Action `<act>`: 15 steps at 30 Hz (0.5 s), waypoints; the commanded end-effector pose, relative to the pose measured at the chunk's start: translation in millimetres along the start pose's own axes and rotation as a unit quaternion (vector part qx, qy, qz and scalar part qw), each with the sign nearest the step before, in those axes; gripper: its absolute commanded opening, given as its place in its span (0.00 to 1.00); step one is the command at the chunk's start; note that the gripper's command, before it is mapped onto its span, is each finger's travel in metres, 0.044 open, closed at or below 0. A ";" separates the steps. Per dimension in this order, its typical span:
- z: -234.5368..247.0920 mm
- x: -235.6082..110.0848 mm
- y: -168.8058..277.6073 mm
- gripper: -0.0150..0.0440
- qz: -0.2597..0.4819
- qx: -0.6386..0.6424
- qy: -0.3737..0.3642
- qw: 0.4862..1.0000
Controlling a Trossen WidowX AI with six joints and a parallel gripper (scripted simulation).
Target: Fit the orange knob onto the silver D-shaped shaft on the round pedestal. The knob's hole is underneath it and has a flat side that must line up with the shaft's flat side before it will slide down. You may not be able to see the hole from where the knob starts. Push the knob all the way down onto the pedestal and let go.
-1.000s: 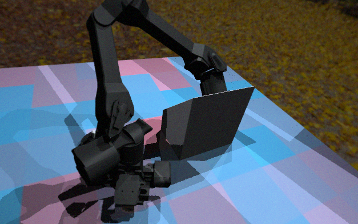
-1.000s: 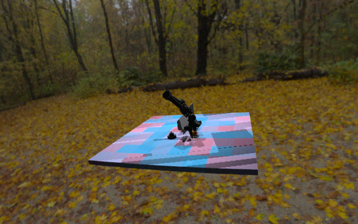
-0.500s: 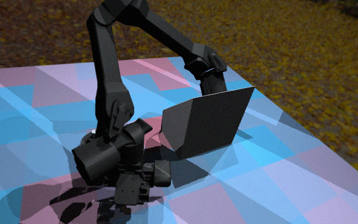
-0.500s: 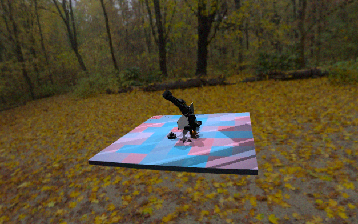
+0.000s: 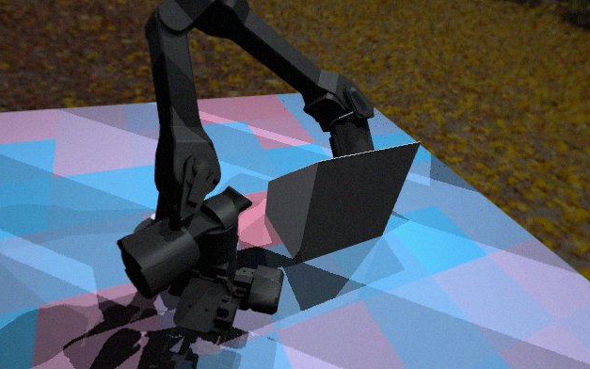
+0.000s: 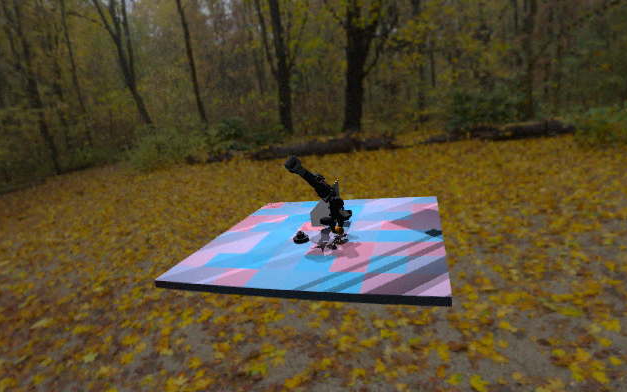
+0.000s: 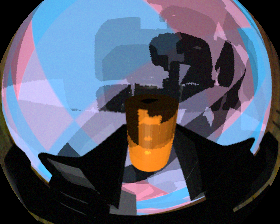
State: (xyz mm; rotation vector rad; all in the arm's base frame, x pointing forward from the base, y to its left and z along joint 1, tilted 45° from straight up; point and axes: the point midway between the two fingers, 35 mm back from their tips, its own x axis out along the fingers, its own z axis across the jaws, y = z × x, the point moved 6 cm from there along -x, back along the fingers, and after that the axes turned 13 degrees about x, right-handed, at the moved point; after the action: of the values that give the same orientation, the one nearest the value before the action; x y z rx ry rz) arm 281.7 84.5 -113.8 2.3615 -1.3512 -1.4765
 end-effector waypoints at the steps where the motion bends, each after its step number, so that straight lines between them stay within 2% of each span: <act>1: 0.5 -1.4 -0.6 0.56 -0.002 0.062 -0.001 0.998; 6: 0.5 -1.4 -0.6 0.56 -0.002 0.146 -0.001 0.989; 15: 0.5 -1.4 -0.6 0.56 -0.001 0.183 -0.002 0.983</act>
State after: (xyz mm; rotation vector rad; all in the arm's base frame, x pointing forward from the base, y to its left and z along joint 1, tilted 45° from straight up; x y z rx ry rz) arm 281.7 84.7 -113.5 2.5428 -1.7090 -1.3431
